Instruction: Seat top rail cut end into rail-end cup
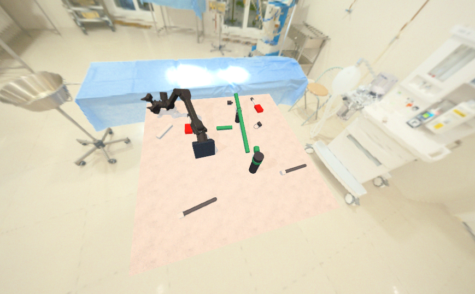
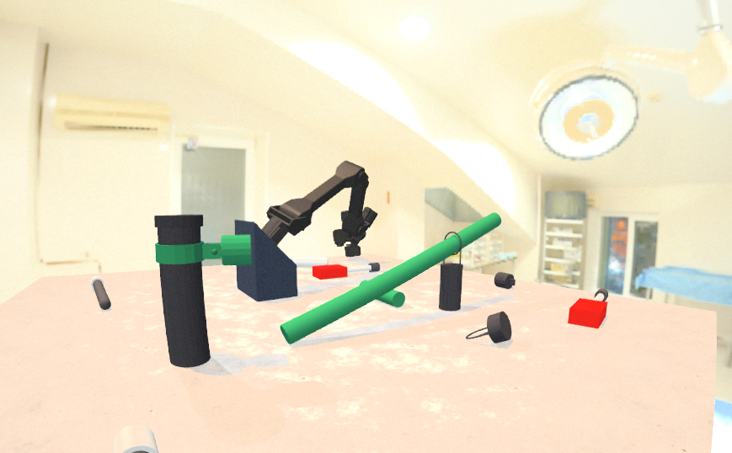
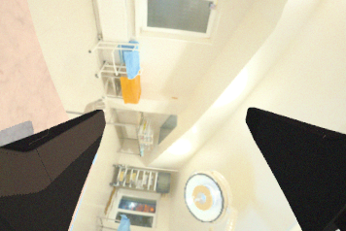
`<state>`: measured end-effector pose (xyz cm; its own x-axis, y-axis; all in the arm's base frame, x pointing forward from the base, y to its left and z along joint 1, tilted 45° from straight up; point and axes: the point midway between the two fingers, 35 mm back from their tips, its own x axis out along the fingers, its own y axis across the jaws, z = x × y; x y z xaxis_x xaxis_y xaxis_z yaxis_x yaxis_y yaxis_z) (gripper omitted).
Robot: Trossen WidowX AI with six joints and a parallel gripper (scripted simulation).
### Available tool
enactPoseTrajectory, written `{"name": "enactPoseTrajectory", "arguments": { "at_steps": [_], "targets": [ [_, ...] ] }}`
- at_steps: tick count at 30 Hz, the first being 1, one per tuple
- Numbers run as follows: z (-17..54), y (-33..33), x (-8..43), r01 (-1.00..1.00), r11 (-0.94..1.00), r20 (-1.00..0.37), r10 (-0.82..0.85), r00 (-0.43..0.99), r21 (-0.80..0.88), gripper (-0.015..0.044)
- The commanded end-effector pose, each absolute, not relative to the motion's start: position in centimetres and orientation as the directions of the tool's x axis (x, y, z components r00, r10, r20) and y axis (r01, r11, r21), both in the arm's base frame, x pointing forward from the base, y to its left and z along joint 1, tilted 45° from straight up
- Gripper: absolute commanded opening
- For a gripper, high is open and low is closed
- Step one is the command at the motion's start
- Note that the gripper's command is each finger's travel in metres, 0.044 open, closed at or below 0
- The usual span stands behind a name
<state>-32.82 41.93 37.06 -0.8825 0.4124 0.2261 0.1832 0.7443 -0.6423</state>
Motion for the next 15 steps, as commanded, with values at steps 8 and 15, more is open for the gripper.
{"name": "enactPoseTrajectory", "arguments": {
  "at_steps": [8, 15],
  "targets": [
    [41.0, 46.2, -18.4, 0.343, 0.597, 0.251, 0.694, -0.675, -0.726, 0.044],
    [42.7, 47.8, -8.3, 0.486, 0.505, 0.28, 0.841, -0.464, -0.713, 0.044]
  ]
}}
